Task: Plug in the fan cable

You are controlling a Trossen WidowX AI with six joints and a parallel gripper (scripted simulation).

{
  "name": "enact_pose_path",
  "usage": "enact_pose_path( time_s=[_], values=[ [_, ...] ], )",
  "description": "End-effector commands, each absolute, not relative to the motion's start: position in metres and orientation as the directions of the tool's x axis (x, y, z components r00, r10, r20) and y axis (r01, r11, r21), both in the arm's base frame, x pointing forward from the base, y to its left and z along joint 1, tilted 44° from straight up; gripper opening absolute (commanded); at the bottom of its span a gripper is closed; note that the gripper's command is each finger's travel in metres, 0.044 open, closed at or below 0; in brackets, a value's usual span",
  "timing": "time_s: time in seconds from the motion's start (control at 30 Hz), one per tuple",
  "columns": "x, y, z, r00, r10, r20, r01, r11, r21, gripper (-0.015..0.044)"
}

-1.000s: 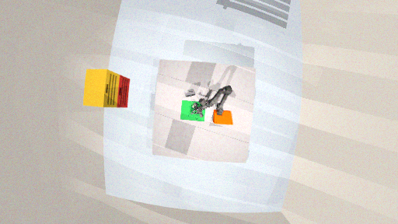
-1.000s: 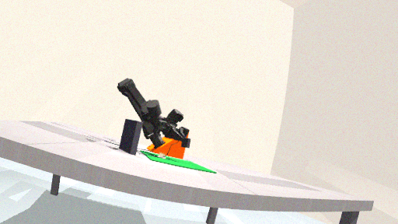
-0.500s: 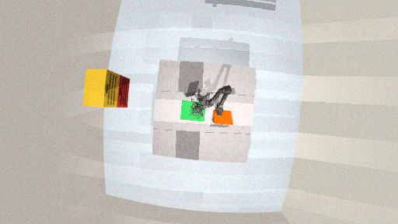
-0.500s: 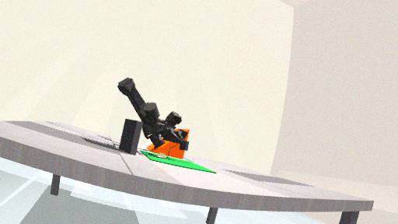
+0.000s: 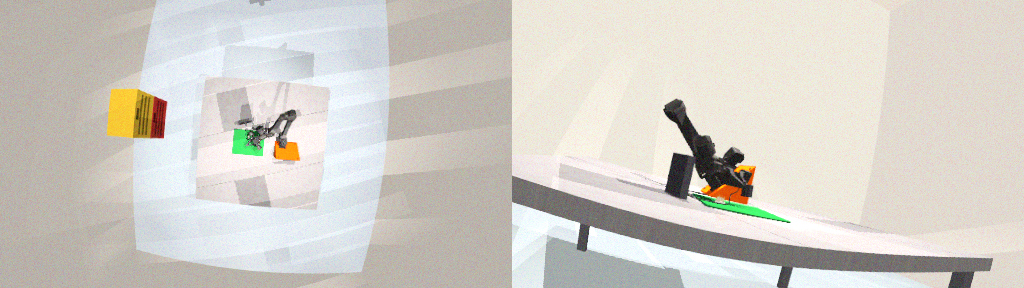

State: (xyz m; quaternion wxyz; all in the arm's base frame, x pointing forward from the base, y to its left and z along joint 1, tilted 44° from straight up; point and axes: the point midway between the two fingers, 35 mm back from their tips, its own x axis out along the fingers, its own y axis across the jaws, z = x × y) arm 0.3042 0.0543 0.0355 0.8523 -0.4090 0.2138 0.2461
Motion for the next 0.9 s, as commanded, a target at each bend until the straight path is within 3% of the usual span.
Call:
enact_pose_path(
  time_s=[0.0,0.87],
  values=[
    [0.303,0.052,0.032,0.784,0.249,-0.569,-0.600,0.540,-0.590,0.0000],
    [0.304,0.035,0.016,0.783,0.248,-0.570,-0.600,0.539,-0.591,0.0000]
  ],
)
